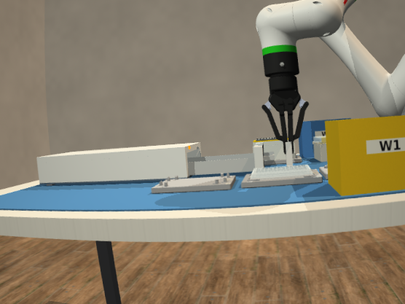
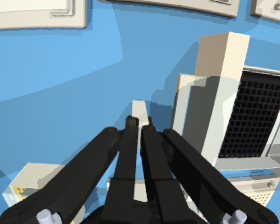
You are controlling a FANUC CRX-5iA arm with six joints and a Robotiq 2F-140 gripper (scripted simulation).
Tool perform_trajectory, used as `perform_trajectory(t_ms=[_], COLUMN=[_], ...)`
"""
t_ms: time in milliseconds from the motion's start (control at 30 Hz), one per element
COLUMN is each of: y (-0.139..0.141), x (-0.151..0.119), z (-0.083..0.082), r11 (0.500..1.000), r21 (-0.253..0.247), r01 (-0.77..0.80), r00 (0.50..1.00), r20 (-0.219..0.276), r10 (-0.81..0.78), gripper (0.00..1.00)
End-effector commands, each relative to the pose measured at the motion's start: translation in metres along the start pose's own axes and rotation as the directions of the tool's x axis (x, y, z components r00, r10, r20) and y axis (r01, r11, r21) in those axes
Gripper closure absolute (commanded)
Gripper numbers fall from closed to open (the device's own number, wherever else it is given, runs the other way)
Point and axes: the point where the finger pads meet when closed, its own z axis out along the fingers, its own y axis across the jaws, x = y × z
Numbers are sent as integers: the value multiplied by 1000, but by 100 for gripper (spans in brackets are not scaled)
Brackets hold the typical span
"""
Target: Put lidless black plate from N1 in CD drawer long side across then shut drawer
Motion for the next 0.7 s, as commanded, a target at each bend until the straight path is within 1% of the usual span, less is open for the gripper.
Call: perform_trajectory(t_ms=[0,100,667], y=[0,0,20], x=[0,0,0], z=[0,0,0], r11=[1000,1000,1000], r21=[0,0,0], r01=[0,0,0], r00=[1000,1000,1000], r20=[0,0,0], r10=[0,0,0], gripper=[100,100,100])
